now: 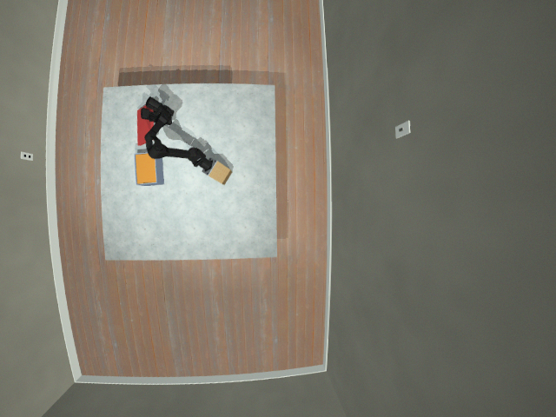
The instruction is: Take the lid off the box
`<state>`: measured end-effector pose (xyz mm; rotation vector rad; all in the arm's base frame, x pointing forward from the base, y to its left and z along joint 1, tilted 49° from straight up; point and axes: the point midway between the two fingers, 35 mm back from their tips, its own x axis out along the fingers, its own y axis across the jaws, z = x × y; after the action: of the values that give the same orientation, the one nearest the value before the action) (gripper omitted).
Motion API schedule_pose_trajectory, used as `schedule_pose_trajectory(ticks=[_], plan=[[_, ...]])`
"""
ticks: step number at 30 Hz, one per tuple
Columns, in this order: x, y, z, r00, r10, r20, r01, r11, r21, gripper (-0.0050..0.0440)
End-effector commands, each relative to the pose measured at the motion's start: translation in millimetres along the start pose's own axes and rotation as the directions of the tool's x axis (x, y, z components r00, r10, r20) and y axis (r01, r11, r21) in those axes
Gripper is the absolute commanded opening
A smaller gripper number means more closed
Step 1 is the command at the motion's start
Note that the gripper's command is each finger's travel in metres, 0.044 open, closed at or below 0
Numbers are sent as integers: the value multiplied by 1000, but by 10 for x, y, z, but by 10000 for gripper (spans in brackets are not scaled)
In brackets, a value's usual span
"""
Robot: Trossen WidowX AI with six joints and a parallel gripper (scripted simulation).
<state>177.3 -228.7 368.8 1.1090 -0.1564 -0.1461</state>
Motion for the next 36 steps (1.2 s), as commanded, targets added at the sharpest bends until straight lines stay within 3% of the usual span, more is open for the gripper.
schedule_pose_trajectory(ticks=[1, 36], plan=[[26, -41, 5, 1000, -1, 0, 1, 1000, -1, -50], [206, -255, 5, 1000, -1, 0, 0, 1000, -1, -50]])
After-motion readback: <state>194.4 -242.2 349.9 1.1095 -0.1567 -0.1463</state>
